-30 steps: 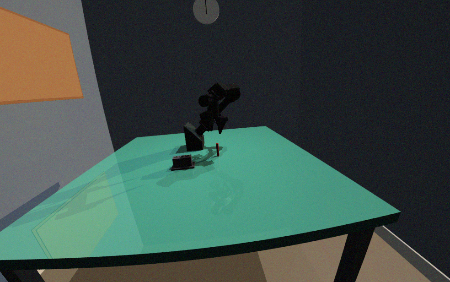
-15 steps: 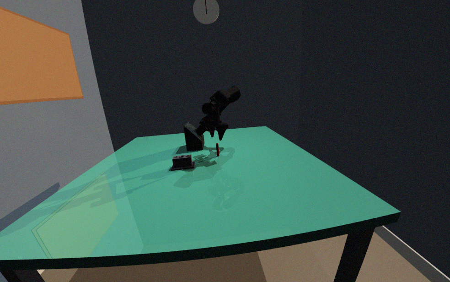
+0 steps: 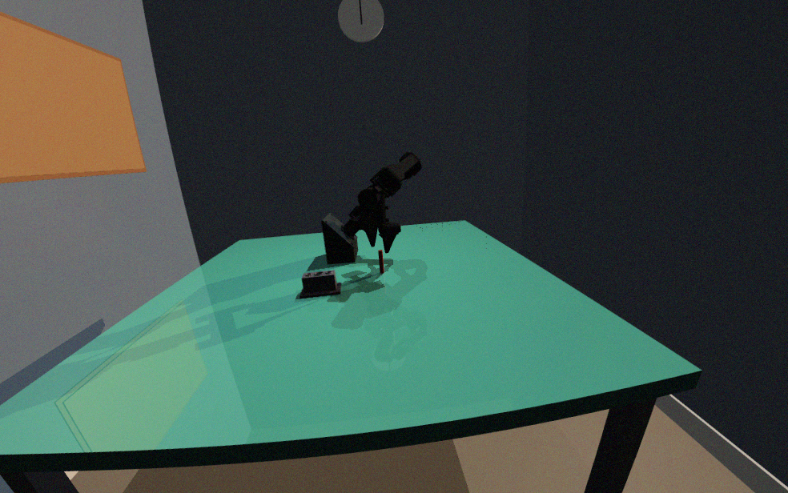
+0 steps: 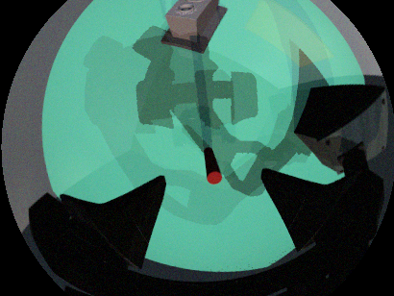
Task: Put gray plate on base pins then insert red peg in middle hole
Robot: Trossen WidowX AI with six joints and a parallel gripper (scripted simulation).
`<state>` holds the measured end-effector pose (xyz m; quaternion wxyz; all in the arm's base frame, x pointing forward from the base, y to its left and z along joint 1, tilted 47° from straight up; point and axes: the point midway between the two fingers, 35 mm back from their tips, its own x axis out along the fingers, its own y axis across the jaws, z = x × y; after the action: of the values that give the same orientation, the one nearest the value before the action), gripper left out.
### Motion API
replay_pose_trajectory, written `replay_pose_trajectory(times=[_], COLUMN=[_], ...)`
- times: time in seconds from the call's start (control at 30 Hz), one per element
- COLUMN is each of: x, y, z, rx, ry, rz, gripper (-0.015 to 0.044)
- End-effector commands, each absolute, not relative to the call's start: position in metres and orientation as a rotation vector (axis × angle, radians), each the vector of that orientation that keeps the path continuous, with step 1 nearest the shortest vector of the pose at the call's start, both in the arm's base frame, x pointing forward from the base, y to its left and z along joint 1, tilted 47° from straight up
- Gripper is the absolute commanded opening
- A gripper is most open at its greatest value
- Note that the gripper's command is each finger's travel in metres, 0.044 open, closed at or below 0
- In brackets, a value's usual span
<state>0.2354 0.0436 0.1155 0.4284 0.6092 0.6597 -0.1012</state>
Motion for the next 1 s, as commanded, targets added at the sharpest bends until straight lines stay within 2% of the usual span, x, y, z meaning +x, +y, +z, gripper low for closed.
replay_pose_trajectory(times=[0.0, 0.77, 0.97], x=[0.236, 0.238, 0.238], y=[0.050, 0.076, 0.076], z=[0.111, 0.088, 0.088], rx=[1.528, 1.531, 1.531], ry=[1.651, 1.653, 1.653], rz=[-0.250, -0.245, -0.245], gripper=[0.0440, 0.0440, 0.0282])
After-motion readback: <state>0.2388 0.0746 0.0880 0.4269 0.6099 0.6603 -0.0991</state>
